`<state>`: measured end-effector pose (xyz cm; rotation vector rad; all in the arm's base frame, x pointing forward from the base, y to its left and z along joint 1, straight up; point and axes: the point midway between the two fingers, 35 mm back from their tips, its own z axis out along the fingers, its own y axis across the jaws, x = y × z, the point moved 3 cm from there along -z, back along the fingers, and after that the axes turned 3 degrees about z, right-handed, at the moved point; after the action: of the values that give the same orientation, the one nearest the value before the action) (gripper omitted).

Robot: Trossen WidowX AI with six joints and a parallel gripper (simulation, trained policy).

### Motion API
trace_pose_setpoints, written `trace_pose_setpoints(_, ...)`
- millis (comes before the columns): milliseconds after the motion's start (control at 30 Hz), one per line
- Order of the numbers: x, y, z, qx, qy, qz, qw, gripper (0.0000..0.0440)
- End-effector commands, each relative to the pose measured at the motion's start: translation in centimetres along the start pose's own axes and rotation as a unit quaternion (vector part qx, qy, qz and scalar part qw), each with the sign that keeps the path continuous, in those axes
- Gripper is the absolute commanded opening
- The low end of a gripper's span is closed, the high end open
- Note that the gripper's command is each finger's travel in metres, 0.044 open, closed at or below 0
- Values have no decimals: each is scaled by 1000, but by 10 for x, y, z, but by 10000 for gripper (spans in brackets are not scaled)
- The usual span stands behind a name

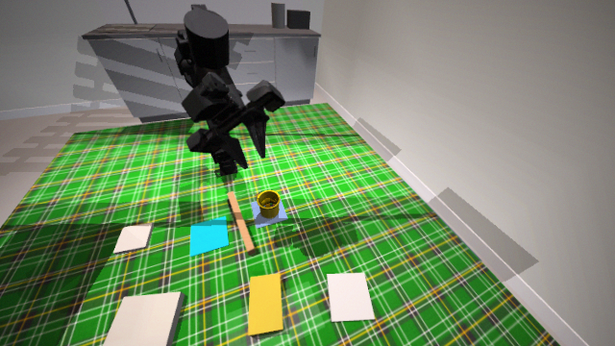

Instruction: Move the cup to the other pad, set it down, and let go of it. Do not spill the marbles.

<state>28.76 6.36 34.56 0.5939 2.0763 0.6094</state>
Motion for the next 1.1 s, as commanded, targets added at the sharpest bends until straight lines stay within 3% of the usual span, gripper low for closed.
trace_pose_setpoints(0, 5, 1, 3, 10, 21, 21, 1000, 178)
trace_pose_setpoints(500, 26, 3, 12, 82, 103, 113, 985, 170)
trace_pose_setpoints(1067, 55, -10, 21, 196, 175, 174, 949, 153)
